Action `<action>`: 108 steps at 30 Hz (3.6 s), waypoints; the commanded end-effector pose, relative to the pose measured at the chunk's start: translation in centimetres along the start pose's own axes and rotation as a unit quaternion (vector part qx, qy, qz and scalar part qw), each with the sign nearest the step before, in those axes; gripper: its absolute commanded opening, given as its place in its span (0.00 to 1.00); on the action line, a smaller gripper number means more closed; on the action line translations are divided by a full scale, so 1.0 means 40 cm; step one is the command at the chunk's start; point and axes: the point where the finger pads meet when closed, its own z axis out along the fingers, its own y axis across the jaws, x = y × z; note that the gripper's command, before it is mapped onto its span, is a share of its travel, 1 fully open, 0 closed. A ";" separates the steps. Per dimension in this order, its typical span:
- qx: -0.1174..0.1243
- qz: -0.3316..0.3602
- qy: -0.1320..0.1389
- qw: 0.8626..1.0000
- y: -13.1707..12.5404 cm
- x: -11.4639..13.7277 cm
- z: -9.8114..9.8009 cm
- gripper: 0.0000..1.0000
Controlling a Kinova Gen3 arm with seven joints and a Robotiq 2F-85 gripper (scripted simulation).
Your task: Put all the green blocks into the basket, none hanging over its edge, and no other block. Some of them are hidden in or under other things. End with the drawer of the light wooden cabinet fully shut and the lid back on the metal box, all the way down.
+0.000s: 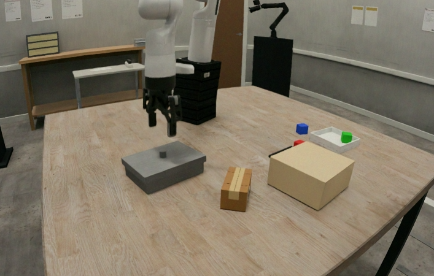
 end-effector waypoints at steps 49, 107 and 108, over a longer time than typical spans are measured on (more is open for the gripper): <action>0.000 -0.283 -0.001 0.959 0.447 0.141 -0.143 1.00; 0.000 -0.304 -0.001 0.953 0.507 0.173 -0.137 0.93; 0.000 -0.304 -0.001 0.953 0.507 0.173 -0.137 0.93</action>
